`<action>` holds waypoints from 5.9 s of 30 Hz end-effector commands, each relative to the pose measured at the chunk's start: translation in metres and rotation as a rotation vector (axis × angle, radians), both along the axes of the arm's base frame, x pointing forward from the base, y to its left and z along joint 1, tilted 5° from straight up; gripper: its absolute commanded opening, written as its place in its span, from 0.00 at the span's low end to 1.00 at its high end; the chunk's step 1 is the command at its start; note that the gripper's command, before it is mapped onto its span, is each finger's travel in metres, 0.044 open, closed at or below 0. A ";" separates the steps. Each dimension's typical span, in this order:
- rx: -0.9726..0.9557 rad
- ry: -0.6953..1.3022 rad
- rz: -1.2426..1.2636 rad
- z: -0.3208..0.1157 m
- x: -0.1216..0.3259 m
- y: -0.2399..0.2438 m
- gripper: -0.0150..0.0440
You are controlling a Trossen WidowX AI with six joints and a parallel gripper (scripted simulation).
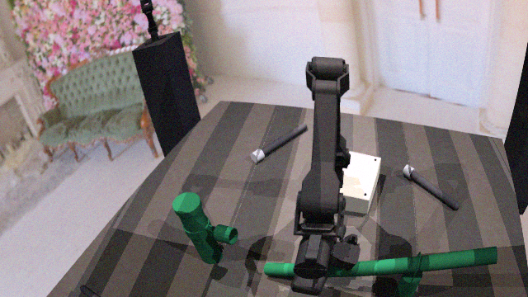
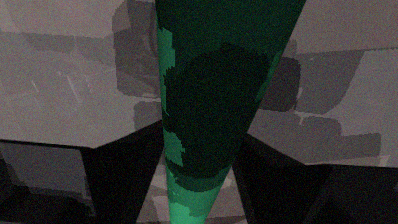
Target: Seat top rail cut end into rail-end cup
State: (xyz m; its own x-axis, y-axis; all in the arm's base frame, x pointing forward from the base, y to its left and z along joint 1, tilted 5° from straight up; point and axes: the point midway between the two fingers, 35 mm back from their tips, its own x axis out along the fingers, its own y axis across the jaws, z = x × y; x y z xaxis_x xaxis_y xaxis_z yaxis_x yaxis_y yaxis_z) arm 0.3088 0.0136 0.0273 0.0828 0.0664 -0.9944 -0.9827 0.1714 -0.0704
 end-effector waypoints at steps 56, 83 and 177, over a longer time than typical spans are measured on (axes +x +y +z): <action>-0.268 0.058 -0.022 0.067 -0.011 -0.043 0.25; -0.265 0.067 -0.016 0.065 -0.016 -0.064 0.25; -0.249 0.070 -0.010 0.063 -0.015 -0.067 0.25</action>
State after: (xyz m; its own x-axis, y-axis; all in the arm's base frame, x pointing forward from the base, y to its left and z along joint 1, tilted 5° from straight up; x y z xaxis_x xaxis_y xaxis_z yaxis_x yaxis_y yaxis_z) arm 0.2942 -0.0490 0.0898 0.0118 -0.1771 -0.9841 -0.9850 0.1673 -0.0420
